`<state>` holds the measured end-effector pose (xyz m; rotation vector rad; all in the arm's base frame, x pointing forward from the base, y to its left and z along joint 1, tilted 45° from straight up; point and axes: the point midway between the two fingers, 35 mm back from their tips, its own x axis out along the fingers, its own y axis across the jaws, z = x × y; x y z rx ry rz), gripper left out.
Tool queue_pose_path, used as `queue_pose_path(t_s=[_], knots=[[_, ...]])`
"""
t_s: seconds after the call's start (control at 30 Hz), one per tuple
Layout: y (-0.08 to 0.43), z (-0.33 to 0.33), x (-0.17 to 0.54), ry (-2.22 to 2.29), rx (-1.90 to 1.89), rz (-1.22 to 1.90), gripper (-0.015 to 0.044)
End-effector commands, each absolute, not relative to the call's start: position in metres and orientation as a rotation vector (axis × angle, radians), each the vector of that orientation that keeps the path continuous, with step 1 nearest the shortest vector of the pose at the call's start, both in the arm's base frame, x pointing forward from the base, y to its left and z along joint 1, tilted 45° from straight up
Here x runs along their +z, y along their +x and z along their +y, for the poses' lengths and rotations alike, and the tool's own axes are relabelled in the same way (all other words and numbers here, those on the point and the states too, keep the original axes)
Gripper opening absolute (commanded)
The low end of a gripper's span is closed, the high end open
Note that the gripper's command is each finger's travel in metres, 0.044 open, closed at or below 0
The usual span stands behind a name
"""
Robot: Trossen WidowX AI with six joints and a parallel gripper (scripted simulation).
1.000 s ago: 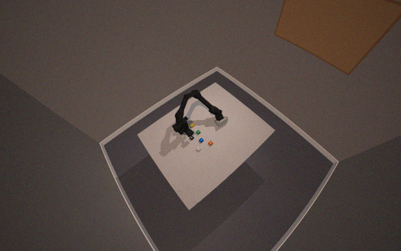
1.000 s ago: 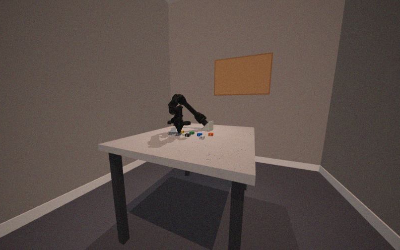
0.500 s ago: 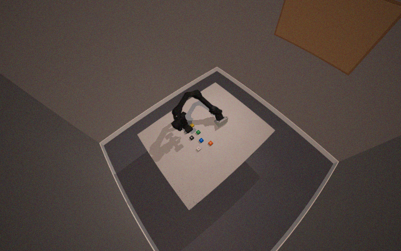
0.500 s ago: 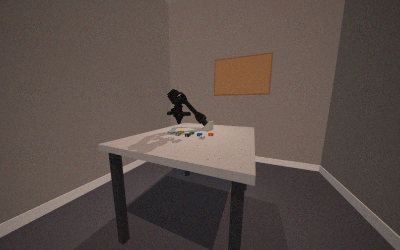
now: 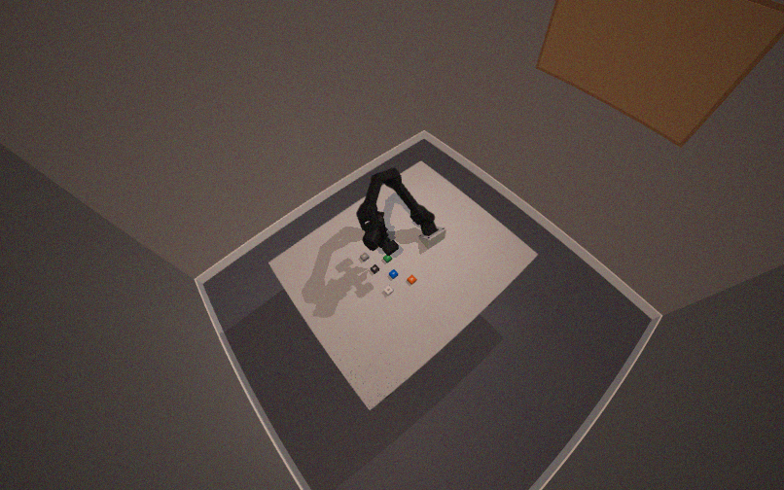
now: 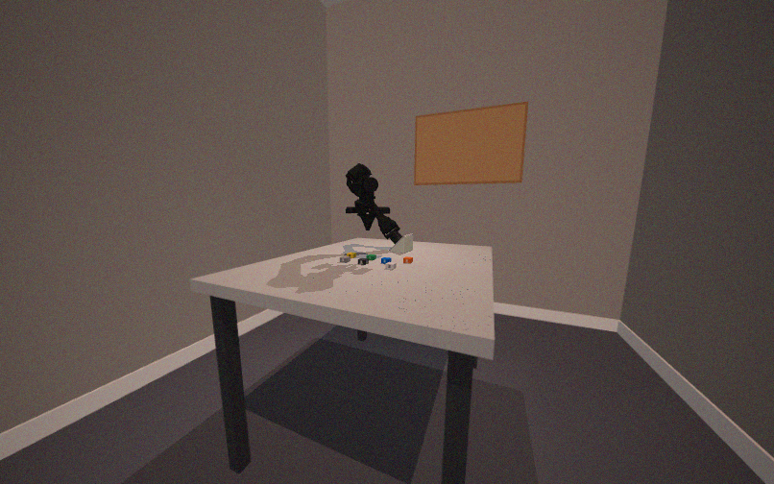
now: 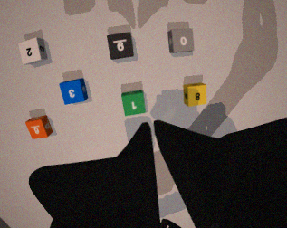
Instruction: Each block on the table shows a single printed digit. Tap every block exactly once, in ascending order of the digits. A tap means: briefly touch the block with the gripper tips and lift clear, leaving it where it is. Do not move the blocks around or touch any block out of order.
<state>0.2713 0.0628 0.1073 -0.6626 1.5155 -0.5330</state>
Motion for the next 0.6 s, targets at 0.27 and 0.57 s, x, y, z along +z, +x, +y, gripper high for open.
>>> queue_pose_path(t_s=[0.27,0.57], knots=[[0.247,0.024,0.053,-0.671,-0.54,1.518,0.002],[0.245,0.007,0.037,-0.673,-0.543,1.517,0.002]])
